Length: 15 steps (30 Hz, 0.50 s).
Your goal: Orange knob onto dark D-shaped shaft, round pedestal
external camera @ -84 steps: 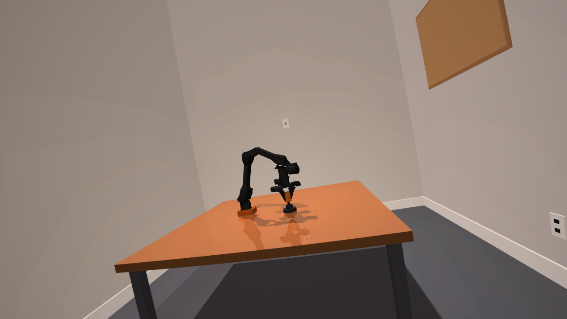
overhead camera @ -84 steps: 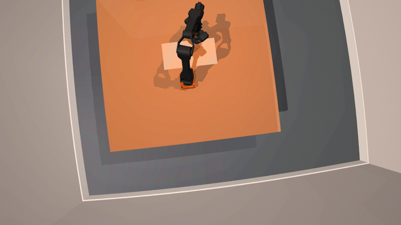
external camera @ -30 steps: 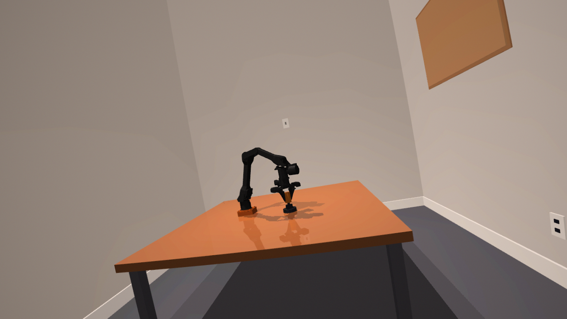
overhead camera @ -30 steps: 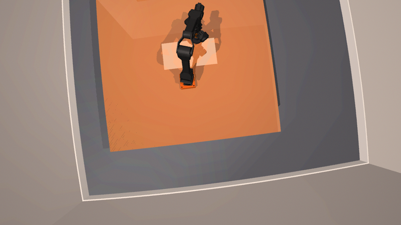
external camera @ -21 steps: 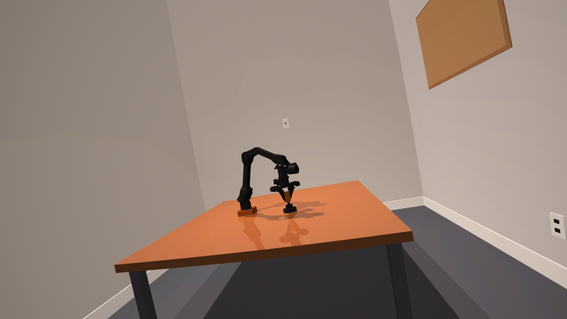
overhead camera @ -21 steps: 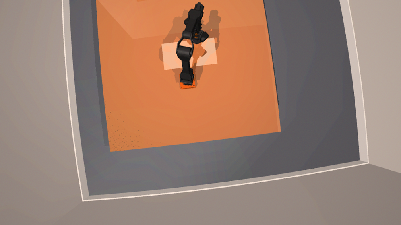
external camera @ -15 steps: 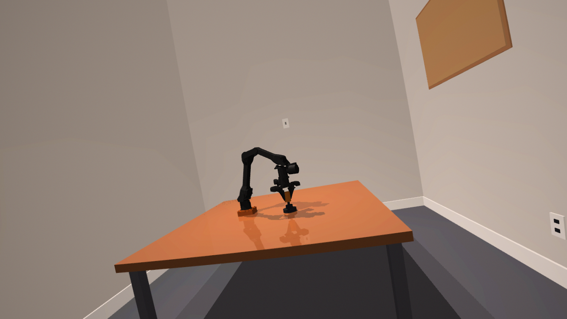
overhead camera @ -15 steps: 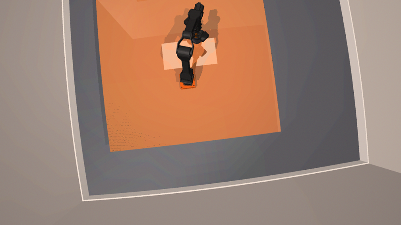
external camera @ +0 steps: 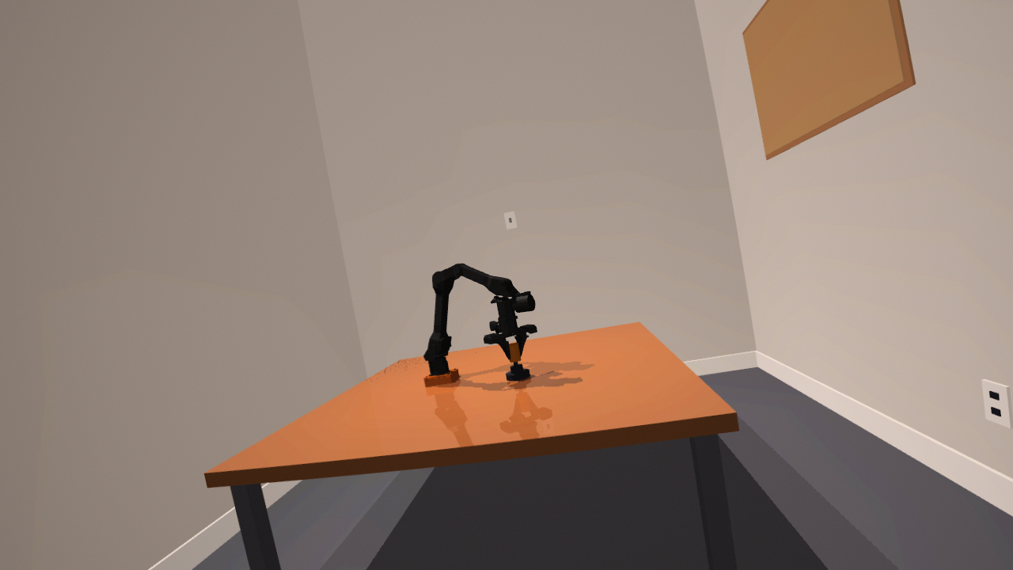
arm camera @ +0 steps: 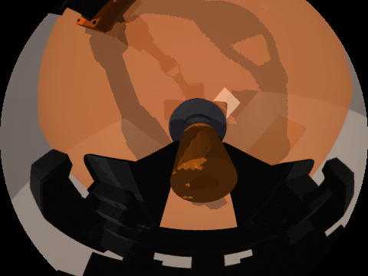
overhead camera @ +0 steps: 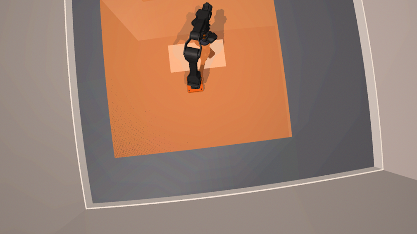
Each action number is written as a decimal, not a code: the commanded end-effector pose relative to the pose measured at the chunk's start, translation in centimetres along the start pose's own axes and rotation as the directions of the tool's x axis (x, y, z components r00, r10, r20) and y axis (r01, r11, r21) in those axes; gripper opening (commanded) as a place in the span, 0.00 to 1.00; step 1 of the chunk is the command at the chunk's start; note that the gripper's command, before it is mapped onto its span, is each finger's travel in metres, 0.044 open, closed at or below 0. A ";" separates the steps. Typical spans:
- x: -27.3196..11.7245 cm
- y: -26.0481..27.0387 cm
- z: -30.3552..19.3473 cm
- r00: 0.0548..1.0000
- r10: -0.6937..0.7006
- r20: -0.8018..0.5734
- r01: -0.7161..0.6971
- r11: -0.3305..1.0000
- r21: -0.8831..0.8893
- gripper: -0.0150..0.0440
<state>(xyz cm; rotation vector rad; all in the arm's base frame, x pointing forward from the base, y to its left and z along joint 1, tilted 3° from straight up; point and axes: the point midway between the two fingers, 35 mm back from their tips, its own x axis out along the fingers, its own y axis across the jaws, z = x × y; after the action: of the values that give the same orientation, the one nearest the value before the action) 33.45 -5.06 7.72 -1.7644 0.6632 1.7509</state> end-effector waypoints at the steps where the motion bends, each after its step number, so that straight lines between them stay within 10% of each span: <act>1: 0.1 0.0 0.0 1.000 -0.001 0.001 0.001 1.000 -0.003 0.25; 15: 0.3 0.0 0.0 1.000 -0.001 0.001 0.001 1.000 0.000 0.25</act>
<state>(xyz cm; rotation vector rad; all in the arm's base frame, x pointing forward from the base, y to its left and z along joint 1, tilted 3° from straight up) 33.44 -5.06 7.51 -1.7635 0.6636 1.7516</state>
